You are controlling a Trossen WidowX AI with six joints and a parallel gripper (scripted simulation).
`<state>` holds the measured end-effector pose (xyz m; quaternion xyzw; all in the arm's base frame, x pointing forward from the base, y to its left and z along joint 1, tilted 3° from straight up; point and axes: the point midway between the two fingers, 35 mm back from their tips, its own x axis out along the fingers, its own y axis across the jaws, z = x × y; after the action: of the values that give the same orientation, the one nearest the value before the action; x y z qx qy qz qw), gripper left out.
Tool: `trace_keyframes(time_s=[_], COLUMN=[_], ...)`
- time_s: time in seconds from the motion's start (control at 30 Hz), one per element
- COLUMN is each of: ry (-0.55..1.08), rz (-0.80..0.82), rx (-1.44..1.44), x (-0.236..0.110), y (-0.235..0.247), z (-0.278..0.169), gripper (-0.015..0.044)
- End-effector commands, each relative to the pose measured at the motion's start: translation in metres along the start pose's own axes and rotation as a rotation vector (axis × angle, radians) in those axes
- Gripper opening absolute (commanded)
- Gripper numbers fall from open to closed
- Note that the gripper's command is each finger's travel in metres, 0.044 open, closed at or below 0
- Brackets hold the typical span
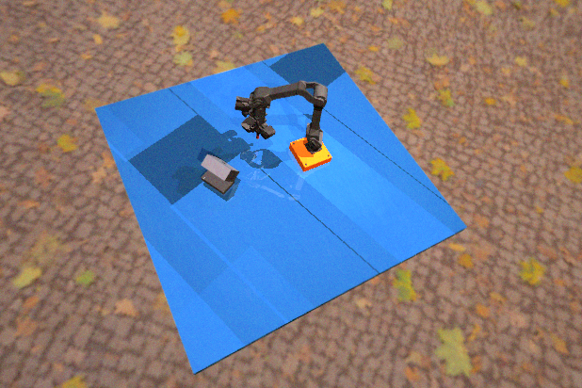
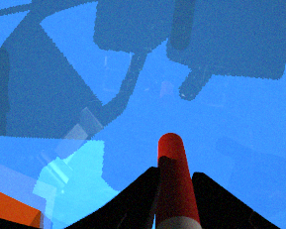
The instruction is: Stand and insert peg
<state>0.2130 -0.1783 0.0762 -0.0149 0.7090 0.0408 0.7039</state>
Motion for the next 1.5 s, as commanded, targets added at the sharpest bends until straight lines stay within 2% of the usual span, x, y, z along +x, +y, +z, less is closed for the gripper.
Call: trace_keyframes(time_s=[0.0, 0.17, 1.47], ry=[0.000, 0.001, -0.391], rz=[-0.006, -0.006, 0.146], rx=[0.004, 0.005, 0.261], x=[-0.015, -0.029, -0.024], y=[0.000, 0.000, 0.003], z=[0.000, 0.001, 0.050], gripper=[0.0000, 0.0000, 0.0000])
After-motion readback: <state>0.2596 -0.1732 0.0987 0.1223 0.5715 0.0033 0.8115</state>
